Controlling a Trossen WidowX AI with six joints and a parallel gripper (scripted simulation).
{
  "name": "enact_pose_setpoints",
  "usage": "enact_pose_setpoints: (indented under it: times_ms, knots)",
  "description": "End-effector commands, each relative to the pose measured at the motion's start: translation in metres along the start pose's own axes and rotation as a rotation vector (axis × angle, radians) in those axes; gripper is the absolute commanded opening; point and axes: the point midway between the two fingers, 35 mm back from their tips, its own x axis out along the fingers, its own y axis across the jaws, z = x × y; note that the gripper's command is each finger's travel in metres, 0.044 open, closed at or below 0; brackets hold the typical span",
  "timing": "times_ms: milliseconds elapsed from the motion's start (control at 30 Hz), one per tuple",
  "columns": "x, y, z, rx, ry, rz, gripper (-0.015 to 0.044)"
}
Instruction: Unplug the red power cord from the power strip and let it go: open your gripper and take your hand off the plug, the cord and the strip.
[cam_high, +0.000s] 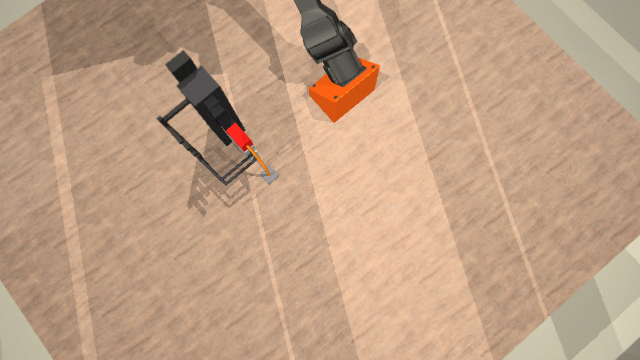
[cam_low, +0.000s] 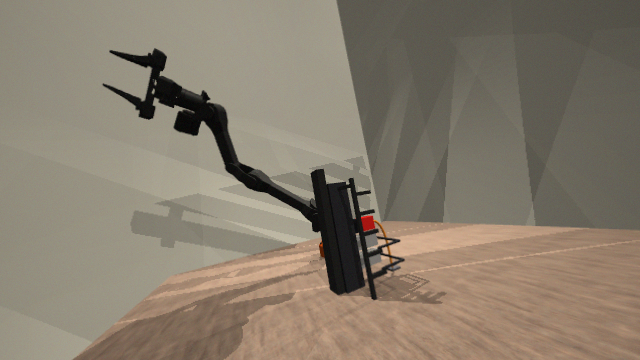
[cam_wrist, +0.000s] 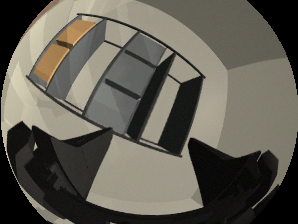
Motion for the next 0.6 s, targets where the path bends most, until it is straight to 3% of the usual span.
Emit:
enact_pose_setpoints:
  times_ms: [0,267,567]
  knots:
    - [0.000,-0.001,0.000,-0.007,0.000,-0.004,0.0374]
    - [-0.016,-0.062,0.039,-0.354,-0.029,-0.196,0.0164]
    - [-0.048,-0.123,0.094,-0.741,-0.025,-0.409,0.0160]
